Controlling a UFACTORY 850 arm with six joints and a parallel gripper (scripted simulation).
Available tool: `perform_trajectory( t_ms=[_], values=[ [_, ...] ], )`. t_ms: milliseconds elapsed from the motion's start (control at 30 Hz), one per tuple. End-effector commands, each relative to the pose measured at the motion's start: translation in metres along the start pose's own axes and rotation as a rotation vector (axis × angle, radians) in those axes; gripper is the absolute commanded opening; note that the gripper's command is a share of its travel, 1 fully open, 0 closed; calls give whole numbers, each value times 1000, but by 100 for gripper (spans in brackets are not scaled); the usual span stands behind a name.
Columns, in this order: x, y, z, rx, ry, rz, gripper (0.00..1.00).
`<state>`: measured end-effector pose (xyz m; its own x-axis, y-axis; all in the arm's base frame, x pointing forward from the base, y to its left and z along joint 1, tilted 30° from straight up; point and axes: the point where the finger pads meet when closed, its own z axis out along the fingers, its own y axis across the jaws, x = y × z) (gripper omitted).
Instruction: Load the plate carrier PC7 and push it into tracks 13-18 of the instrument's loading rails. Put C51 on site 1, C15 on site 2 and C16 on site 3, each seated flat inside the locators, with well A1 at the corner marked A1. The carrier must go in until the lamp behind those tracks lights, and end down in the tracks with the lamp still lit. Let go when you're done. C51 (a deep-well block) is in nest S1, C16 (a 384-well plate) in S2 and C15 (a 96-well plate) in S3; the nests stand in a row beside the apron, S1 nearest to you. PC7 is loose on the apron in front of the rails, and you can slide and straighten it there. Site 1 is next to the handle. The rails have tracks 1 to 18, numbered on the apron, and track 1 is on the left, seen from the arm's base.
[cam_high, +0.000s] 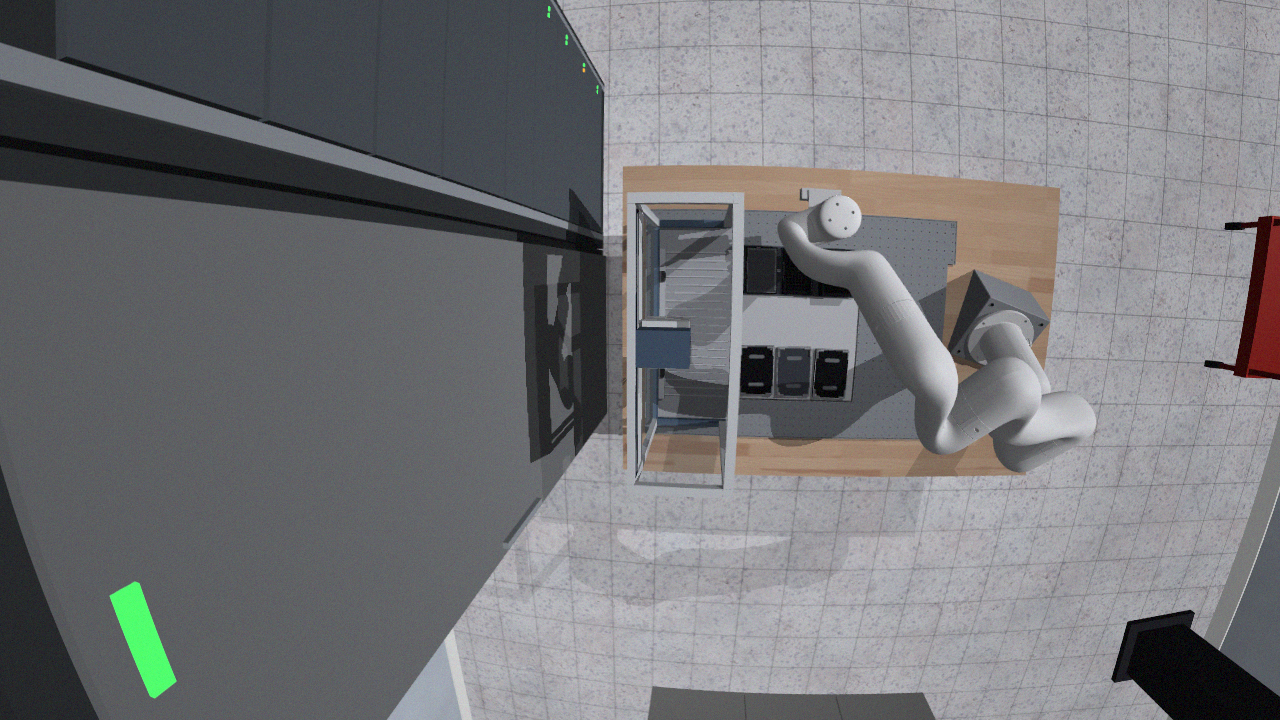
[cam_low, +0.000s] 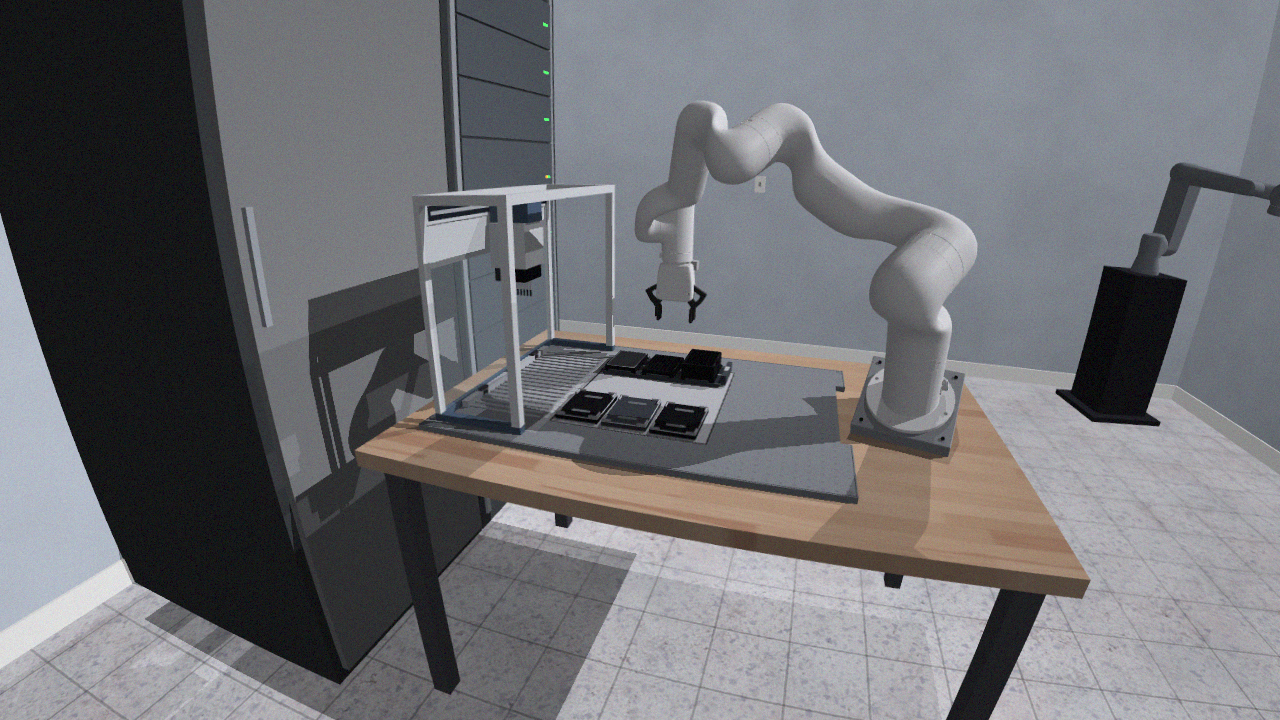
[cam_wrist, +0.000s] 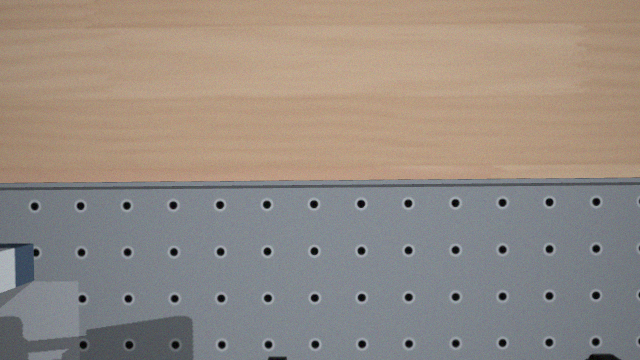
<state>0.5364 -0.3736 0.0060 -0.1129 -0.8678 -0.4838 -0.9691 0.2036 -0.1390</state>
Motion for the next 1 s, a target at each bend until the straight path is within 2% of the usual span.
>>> perform_trajectory(
  t_ms=[0, 967],
  values=[
    [0, -1, 8, 2, 1, 0, 100],
    [0, -1, 50, 2, 1, 0, 100]
  ],
)
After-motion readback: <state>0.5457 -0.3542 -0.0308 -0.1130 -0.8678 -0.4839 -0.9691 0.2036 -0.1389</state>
